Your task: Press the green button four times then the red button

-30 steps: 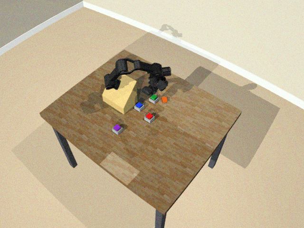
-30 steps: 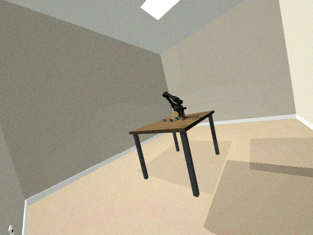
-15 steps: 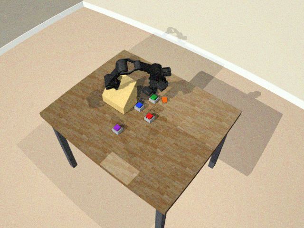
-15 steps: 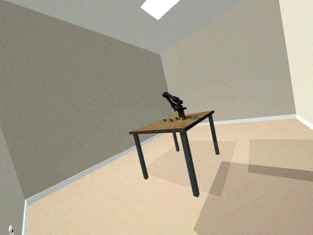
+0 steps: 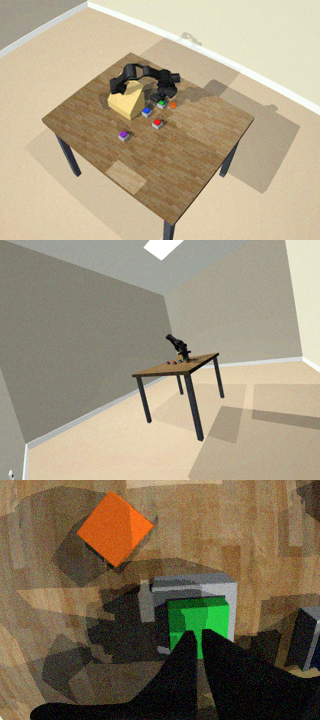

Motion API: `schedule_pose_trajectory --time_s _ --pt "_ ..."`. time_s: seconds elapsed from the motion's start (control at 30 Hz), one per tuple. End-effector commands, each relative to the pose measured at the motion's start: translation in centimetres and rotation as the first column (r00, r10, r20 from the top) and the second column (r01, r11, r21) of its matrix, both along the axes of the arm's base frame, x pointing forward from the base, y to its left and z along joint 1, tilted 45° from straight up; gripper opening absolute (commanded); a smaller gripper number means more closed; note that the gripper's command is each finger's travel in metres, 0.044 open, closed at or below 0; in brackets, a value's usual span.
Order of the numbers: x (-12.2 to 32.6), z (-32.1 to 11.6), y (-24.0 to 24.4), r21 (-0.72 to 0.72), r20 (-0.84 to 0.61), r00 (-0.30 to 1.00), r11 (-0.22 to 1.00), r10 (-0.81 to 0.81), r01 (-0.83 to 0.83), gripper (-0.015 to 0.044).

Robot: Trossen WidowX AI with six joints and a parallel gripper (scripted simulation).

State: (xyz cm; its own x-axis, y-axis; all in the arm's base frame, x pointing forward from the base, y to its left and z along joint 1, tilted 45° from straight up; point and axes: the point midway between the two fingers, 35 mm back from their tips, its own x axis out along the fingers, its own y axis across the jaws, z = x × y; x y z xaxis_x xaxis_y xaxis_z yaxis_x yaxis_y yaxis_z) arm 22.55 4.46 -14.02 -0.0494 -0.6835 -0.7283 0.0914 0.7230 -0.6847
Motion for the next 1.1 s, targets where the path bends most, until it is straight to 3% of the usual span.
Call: schedule_pose_trajectory --time_s 0.0,0.87,1.07 --pt "-0.4 -0.6 -0.8 -0.009 -0.011 1.0 1.0 0.004 -0.004 0.002" --pt "-0.5 -1.1 -1.4 -0.01 -0.011 1.0 1.0 0.004 -0.004 0.002" --pt "-0.3 1.3 1.1 -0.008 -0.011 1.0 1.0 0.004 -0.004 0.002"
